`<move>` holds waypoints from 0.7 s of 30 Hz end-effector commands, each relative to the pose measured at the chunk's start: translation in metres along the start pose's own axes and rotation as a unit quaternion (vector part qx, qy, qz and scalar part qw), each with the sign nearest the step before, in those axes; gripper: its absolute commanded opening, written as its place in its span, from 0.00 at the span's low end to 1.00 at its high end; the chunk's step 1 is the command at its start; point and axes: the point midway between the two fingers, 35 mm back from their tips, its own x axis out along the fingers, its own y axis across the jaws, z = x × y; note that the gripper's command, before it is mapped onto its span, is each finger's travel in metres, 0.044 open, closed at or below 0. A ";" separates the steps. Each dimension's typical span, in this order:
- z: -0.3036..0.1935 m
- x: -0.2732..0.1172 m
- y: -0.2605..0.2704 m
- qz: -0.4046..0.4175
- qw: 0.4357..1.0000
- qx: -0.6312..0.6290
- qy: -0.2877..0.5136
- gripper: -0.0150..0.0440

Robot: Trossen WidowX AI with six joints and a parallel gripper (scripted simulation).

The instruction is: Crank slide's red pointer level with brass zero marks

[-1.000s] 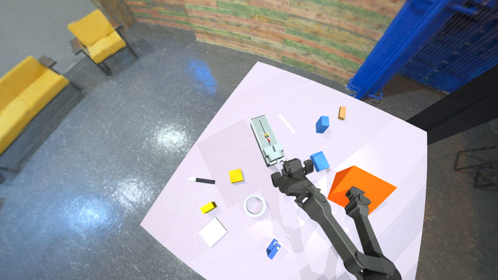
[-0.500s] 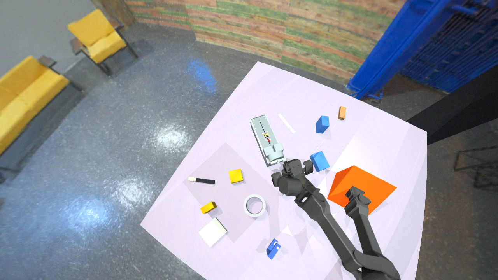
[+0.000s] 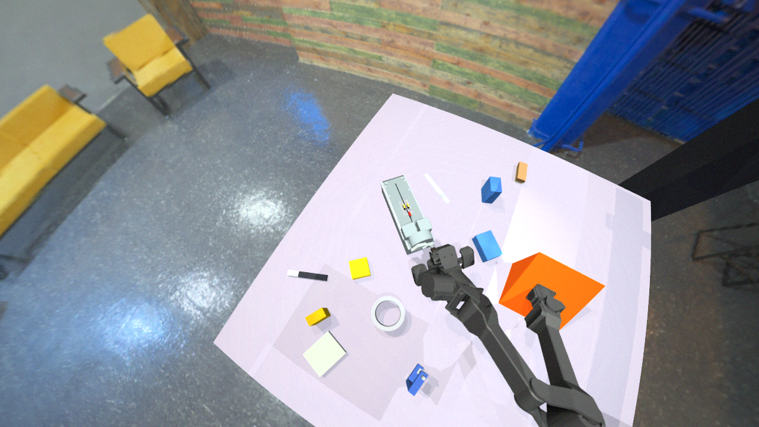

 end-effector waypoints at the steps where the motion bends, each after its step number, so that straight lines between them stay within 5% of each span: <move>1: -0.006 0.006 0.004 0.000 1.000 -0.002 0.005 0.25; 21: -0.013 0.012 0.025 0.001 1.000 -0.002 0.006 0.25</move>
